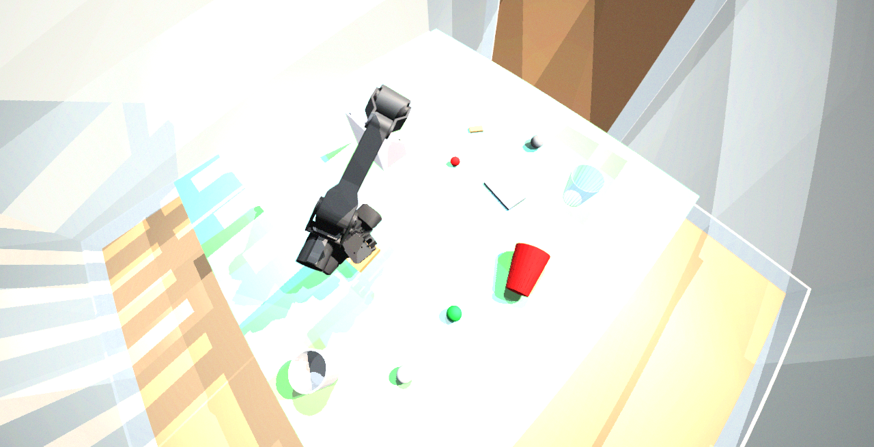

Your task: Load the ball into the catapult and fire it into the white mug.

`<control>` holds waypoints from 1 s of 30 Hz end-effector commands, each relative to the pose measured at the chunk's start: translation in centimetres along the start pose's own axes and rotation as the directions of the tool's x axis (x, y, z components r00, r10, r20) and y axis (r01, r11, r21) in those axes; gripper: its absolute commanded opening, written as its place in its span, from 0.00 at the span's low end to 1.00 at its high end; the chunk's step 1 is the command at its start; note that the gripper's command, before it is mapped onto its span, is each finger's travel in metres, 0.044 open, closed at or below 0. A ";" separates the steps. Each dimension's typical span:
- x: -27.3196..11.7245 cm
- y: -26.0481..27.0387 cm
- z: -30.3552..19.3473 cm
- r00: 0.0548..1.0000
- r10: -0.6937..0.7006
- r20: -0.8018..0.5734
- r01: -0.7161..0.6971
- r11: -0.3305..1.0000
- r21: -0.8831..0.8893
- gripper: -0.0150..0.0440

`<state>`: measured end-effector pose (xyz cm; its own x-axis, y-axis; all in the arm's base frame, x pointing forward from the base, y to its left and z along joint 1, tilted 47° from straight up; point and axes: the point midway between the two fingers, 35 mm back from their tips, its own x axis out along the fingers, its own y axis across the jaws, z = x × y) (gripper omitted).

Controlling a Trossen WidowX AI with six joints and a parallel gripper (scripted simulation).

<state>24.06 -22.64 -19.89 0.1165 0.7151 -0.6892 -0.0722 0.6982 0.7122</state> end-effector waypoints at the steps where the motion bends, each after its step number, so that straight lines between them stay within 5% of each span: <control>1: -0.2 -0.3 0.2 1.000 -0.011 0.002 0.011 1.000 0.002 0.25; 30: 3.9 -0.3 0.1 1.000 -0.005 -0.002 0.005 1.000 0.001 0.25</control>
<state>24.61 -19.99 -22.79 0.1146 0.7120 -0.6928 -0.0694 0.7014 0.7094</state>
